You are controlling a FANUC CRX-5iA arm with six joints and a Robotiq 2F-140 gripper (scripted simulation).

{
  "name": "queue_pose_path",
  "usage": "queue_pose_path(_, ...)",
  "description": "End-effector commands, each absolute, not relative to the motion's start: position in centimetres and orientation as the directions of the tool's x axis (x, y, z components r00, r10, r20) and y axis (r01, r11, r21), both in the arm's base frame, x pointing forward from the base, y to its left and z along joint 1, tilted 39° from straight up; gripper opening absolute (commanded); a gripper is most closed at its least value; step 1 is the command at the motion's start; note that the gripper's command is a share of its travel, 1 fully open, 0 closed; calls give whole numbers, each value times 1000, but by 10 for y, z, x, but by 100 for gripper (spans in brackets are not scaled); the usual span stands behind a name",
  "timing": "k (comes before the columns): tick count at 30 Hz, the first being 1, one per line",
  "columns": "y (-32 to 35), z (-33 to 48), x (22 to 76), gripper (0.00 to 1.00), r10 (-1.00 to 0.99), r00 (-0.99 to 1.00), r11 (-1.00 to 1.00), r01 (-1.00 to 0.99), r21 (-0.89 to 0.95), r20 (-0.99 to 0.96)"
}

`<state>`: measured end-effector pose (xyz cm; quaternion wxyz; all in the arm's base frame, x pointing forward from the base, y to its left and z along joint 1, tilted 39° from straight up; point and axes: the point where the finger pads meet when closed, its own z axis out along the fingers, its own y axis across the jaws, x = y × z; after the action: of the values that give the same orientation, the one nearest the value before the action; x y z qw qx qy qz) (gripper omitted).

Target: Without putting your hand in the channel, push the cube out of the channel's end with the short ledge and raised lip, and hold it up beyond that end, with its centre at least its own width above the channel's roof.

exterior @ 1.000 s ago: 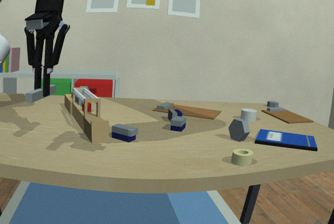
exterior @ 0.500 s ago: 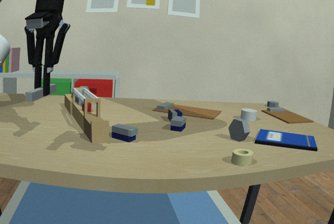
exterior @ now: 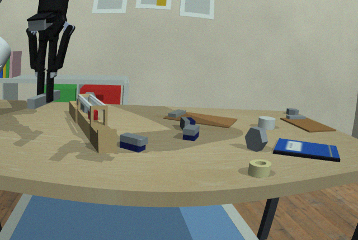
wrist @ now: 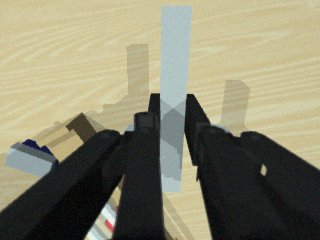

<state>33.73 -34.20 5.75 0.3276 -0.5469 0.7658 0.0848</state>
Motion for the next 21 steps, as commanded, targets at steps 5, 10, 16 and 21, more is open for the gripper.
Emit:
queue_pose_path(5,-339,62,340,10,-787,-184,382,-895,-231,-589)
queue_pose_path(10,-285,110,376,10,-830,-128,305,-919,-251,-542)
queue_pose_path(16,-230,144,384,10,-895,45,122,-933,-339,-444)
queue_pose_path(21,-185,170,383,10,-899,144,38,-915,-402,-413)
